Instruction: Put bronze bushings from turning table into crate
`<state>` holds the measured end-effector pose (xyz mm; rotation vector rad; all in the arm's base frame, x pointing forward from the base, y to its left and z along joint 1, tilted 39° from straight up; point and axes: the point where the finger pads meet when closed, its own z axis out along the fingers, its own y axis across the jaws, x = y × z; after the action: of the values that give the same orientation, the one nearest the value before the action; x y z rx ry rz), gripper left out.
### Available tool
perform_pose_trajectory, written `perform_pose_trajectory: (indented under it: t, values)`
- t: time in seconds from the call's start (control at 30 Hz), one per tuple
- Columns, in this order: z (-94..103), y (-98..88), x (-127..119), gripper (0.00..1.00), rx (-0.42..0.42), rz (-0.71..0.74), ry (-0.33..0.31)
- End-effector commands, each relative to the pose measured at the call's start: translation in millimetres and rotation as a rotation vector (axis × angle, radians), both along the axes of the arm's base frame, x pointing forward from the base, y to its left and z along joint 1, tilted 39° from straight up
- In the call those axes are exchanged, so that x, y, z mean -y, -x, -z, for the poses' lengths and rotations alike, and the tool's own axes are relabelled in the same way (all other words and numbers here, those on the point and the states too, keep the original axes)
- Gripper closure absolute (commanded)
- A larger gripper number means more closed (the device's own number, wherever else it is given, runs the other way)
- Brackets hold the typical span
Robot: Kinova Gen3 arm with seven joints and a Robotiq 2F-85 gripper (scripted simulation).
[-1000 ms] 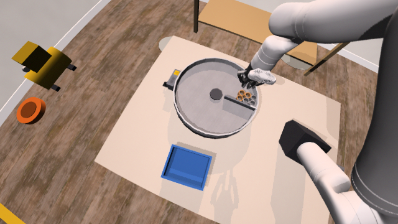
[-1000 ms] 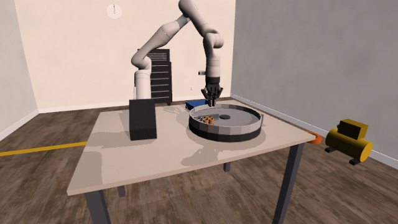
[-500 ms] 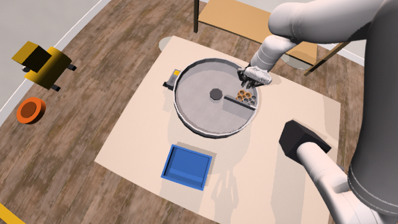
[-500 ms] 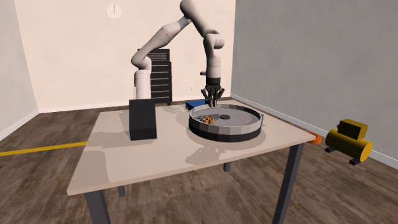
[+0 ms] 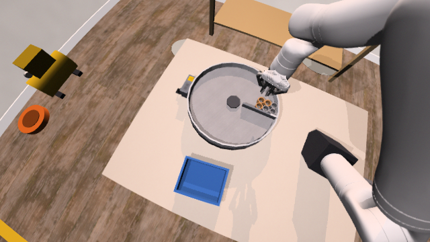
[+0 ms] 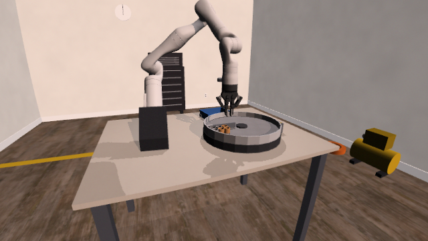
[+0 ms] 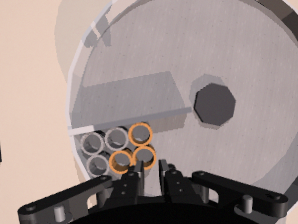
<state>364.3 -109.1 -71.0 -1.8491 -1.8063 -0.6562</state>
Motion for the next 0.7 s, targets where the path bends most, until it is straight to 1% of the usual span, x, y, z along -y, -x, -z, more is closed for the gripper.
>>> perform_pose_trajectory:
  t: [0.0,0.03,0.43,0.6,0.67]
  values:
    - [4.0,-0.4,0.2,0.85,-0.060,0.065,0.002]
    - [5.3,-0.8,0.5,0.85,-0.090,0.103,0.001]
    - [5.3,-0.8,0.5,0.85,-0.090,0.103,0.001]
    - [11.7,-2.6,2.1,0.85,-0.242,0.290,-0.001]
    - [11.7,-2.6,2.1,0.85,-0.242,0.290,-0.001]
